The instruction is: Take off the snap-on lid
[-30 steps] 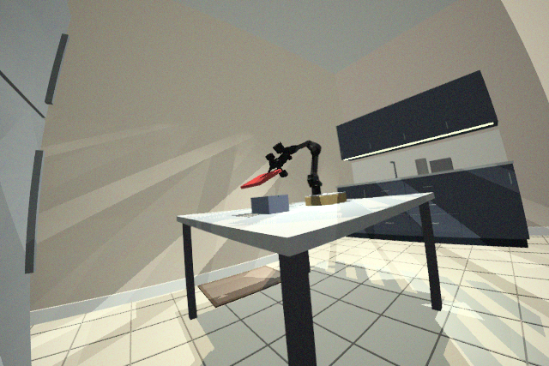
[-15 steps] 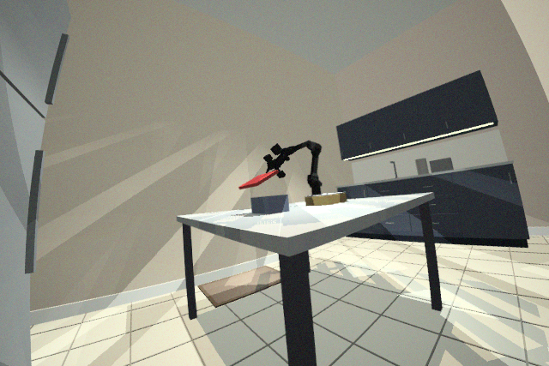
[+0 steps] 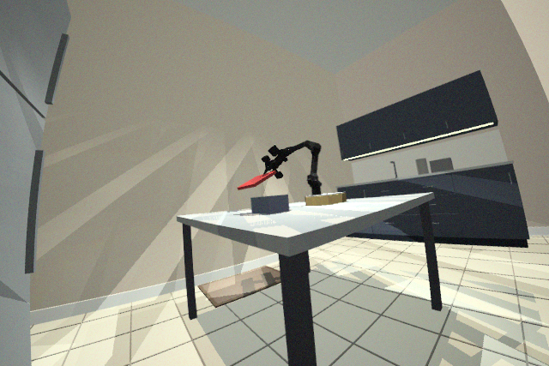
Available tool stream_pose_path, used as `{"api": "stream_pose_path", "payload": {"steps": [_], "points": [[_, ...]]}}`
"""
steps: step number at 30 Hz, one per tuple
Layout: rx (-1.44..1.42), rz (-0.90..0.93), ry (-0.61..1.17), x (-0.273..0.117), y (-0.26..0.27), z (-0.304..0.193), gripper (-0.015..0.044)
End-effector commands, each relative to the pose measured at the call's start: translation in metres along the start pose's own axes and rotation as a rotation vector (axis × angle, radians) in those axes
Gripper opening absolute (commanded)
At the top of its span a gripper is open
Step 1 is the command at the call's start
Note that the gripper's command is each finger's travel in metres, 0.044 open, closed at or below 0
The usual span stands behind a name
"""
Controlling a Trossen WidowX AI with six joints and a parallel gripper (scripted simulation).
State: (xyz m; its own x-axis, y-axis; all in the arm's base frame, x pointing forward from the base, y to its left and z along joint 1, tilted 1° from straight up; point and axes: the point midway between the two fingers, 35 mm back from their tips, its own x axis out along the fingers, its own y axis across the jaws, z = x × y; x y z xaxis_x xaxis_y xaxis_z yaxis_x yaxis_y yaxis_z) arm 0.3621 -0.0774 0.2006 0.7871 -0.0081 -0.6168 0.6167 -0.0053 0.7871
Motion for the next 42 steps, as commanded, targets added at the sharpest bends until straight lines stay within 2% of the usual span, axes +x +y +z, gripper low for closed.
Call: {"api": "stream_pose_path", "payload": {"steps": [1, 42], "points": [[-0.004, 0.007, 0.002, -0.001, 0.003, 0.01, 0.0], [-0.011, 0.006, -0.004, -0.005, 0.0, 0.092, 0.0]]}}
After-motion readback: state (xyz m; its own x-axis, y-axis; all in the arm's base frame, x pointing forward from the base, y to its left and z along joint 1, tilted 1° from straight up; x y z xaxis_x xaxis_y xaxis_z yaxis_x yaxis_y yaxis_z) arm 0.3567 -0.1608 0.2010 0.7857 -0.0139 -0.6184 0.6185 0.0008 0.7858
